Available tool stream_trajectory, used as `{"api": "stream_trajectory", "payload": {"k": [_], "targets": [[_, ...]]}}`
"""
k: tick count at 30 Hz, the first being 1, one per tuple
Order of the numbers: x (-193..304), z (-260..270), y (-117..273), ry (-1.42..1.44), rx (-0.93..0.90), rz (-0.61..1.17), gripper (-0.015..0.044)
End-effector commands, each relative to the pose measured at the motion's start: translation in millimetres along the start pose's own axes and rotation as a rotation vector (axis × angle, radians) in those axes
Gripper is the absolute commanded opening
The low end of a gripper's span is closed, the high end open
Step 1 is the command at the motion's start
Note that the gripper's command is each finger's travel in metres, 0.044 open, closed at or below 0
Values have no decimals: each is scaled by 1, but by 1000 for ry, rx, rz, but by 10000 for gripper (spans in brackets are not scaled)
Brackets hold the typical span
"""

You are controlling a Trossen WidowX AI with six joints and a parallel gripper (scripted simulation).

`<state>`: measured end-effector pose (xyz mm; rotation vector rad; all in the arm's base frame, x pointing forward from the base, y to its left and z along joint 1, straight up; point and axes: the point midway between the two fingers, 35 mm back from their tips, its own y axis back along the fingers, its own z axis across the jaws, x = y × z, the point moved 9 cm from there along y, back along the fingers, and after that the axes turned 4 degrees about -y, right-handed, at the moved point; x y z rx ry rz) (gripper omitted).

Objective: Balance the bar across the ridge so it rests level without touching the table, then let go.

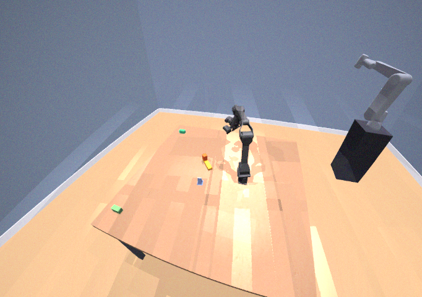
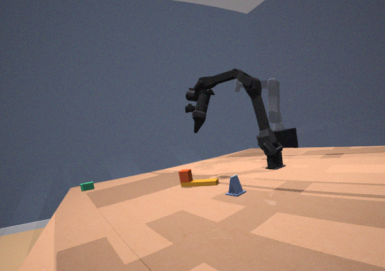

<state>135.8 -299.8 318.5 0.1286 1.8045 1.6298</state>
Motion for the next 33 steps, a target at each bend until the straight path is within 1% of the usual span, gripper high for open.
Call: {"api": "stream_trajectory", "payload": {"k": [1, 17, 33], "targets": [[-4, 12, -8, 134, -17, 30, 315], [-21, 75, -36, 802, -115, 107, 315], [-25, 142, -57, 1478, -239, 148, 315]]}}
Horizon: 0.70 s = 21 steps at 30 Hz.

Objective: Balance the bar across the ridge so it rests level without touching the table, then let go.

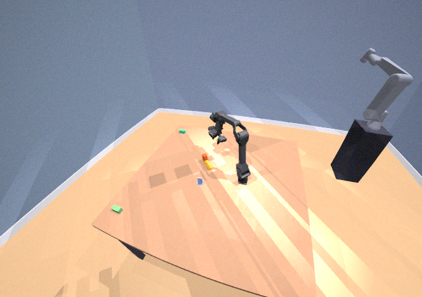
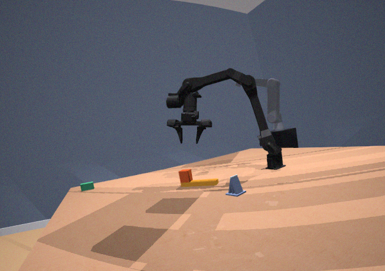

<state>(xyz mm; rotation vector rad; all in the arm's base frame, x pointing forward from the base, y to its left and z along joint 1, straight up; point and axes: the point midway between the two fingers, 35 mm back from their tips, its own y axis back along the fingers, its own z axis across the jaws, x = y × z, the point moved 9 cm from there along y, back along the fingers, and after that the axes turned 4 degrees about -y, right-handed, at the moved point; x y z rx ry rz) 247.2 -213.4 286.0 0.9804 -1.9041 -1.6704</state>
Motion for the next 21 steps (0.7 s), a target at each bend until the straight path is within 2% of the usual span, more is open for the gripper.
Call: {"api": "stream_trajectory", "payload": {"k": [1, 21], "targets": [[-13, 3, -7, 140, -30, 9, 315], [-92, 28, -31, 1003, -159, 7, 315]]}}
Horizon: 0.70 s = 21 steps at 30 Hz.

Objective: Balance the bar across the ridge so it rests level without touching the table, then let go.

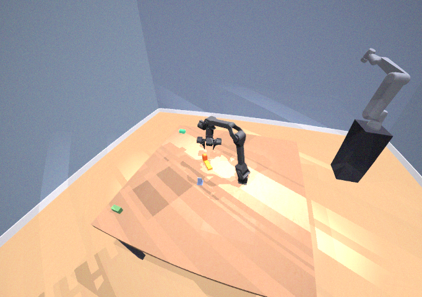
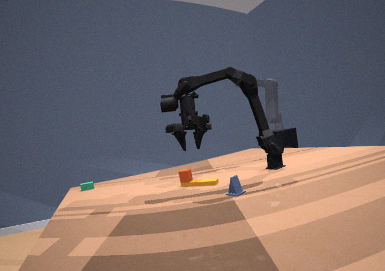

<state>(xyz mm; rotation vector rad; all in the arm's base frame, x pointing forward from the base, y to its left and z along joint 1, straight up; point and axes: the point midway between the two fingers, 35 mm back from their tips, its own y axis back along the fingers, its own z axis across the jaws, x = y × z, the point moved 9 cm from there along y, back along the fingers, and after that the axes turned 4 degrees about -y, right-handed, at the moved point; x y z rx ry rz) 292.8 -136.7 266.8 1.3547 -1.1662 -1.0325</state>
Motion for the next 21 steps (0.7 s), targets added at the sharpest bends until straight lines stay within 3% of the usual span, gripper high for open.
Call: {"api": "stream_trajectory", "payload": {"k": [1, 9, 15, 21], "targets": [[-12, -6, -5, 143, -30, -4, 315], [-40, -19, -13, 462, -72, -15, 315], [-40, -19, -16, 469, -73, -16, 315], [-39, -19, -50, 469, -73, -15, 315]]}}
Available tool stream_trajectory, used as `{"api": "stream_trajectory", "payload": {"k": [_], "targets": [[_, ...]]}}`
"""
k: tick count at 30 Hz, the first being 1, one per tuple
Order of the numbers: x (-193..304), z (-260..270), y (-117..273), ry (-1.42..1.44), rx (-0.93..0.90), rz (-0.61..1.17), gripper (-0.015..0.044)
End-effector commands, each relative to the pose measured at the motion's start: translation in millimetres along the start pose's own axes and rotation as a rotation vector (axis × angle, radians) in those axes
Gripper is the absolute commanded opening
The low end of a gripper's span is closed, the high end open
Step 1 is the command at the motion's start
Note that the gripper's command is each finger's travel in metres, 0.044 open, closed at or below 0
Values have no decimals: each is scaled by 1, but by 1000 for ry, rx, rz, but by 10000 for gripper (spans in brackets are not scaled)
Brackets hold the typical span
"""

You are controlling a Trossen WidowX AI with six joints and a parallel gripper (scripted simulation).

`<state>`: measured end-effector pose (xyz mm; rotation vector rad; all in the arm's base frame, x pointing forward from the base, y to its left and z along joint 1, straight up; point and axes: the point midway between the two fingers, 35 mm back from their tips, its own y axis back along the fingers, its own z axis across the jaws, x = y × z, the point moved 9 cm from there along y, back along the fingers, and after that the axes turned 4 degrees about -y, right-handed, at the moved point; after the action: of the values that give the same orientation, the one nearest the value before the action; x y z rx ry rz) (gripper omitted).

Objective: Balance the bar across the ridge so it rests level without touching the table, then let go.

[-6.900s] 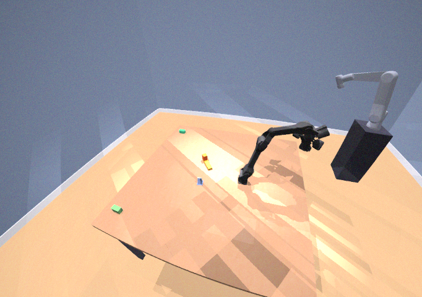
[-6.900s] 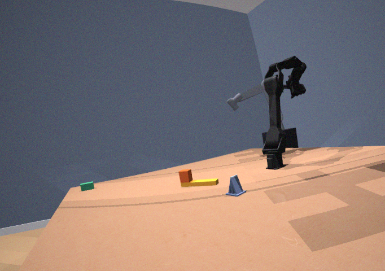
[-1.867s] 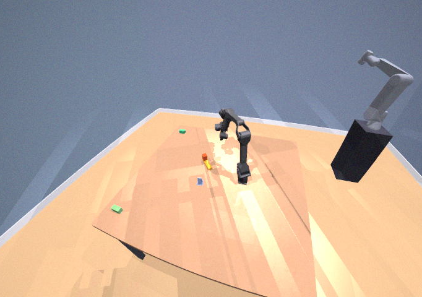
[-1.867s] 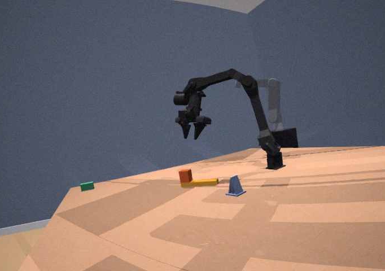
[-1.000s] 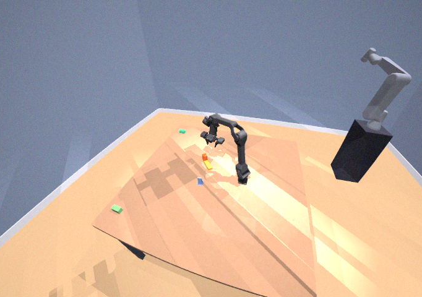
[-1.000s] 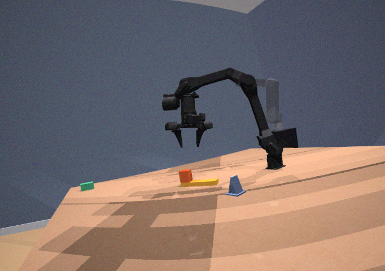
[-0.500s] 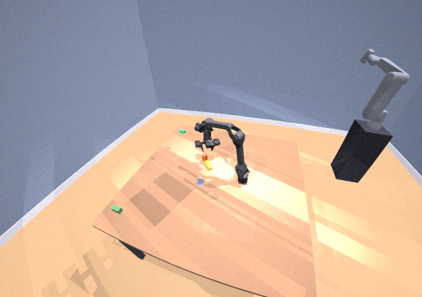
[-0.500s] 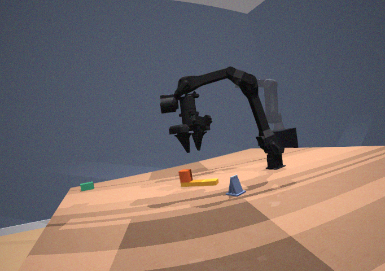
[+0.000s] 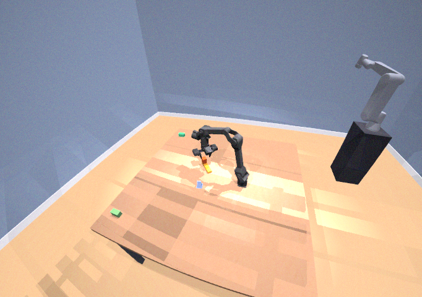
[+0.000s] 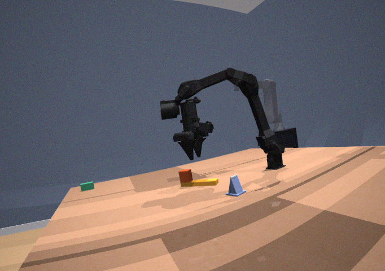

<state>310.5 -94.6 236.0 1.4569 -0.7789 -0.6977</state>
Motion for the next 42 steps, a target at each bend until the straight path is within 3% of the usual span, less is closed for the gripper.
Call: {"api": "stream_trajectory", "payload": {"k": [1, 8, 42], "targets": [[0, 1, -24, 5, -15, -10, 315], [-4, 3, -69, 5, -15, -10, 315], [-4, 4, -96, 5, -15, -10, 315]]}}
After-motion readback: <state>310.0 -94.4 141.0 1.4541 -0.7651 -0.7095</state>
